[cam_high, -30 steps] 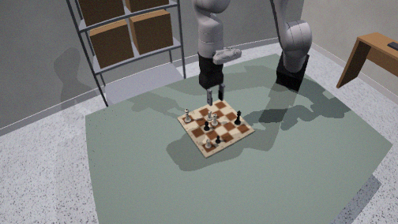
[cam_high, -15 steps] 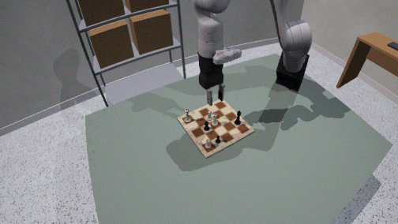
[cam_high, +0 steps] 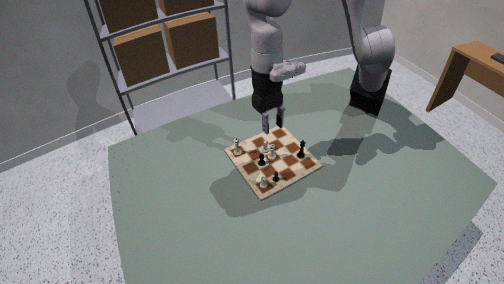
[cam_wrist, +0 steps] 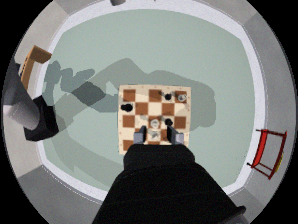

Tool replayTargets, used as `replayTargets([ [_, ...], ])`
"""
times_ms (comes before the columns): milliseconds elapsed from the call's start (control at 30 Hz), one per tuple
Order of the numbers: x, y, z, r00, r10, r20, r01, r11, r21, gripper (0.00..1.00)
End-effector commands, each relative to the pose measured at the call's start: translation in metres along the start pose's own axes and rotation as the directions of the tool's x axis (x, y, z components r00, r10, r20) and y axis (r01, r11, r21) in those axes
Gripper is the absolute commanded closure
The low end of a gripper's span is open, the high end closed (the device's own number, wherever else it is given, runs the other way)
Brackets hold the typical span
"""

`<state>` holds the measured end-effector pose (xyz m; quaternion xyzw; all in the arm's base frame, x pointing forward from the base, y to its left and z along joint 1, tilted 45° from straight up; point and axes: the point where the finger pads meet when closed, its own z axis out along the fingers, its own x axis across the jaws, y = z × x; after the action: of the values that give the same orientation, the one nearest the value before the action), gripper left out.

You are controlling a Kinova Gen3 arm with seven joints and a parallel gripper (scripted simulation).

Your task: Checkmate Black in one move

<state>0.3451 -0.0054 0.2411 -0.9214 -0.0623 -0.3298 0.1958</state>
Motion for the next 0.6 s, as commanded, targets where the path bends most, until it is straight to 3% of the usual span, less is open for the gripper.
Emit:
replayTargets([
  [0, 0.0002, 0.0002, -0.0002, 1.0, 0.0, -0.001, 0.0, 1.0, 0.0, 0.21],
  [567, 0.0002, 0.0002, 0.0055, 1.0, 0.0, -0.001, 0.0, 1.0, 0.0, 0.21],
])
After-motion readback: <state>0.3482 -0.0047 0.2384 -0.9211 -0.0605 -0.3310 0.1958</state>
